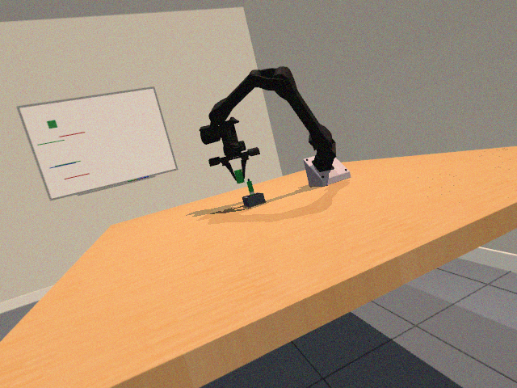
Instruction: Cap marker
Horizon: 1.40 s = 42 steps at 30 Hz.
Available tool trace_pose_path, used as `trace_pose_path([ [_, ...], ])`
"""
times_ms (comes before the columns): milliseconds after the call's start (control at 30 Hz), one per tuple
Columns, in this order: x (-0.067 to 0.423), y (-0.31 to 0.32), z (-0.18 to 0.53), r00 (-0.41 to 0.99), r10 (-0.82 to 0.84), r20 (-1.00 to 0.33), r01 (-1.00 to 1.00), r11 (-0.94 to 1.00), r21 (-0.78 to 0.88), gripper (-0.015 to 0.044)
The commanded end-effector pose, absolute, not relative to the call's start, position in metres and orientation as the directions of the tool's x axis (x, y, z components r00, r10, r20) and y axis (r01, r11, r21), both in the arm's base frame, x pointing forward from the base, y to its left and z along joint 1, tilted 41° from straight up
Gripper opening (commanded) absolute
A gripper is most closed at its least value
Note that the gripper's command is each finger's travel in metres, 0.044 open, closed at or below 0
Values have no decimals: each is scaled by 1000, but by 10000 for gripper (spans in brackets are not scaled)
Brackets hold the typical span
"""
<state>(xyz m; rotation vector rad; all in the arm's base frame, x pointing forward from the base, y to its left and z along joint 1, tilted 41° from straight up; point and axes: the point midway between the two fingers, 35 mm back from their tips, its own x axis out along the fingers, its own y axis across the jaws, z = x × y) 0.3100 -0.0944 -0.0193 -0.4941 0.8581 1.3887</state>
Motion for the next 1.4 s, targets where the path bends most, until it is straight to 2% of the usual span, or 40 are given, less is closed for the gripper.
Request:
trace_pose_path([
  [0, 309, -87, -5, -38, 647, -762, -971, 157, 182, 0],
  [600, 300, -60, 51, -39, 649, -760, -970, 156, 184, 0],
  [1367, 300, -42, 31, -39, 649, -760, -970, 157, 183, 0],
])
